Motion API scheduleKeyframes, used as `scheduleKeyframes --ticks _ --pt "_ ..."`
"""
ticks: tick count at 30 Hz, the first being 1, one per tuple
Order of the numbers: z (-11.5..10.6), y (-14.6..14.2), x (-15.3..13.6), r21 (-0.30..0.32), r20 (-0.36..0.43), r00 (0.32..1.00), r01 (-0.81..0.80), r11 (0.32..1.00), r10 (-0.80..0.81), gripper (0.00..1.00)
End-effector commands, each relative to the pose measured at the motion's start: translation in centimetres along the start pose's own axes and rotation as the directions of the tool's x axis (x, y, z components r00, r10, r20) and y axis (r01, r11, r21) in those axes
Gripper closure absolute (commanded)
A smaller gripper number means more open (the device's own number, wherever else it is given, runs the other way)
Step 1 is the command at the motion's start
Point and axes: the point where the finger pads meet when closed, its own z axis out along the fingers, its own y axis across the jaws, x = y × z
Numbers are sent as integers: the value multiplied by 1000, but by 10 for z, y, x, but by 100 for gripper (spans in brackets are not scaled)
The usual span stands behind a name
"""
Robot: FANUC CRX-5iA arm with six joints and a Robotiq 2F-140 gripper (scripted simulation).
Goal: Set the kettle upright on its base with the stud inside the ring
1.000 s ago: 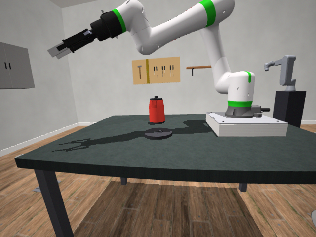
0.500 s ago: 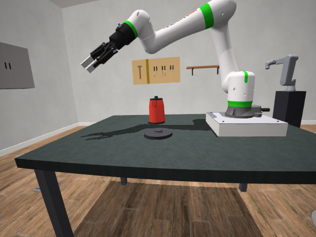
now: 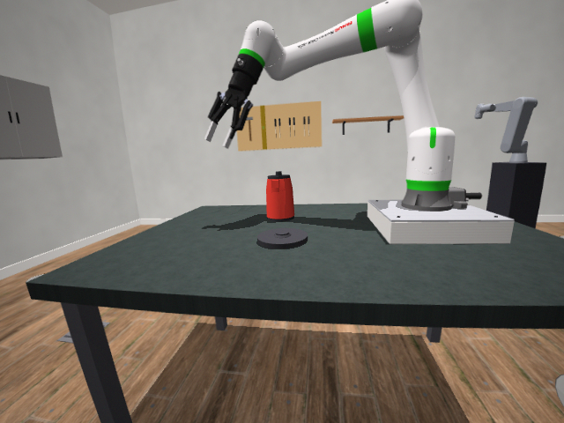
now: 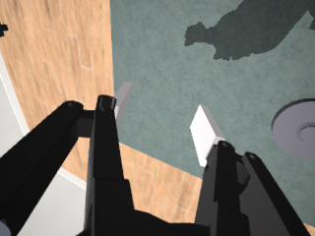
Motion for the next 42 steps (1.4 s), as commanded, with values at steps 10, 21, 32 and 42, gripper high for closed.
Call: scheduleKeyframes --ticks 10,21,32,42 --pt "-54 80 141 -253 -175 978 63 965 -110 53" --pt "-84 117 192 -352 -224 966 46 935 -131 53" --pt "-97 132 210 -389 -240 961 33 921 -136 53" --pt "-97 132 210 -389 -240 961 33 920 -136 53"
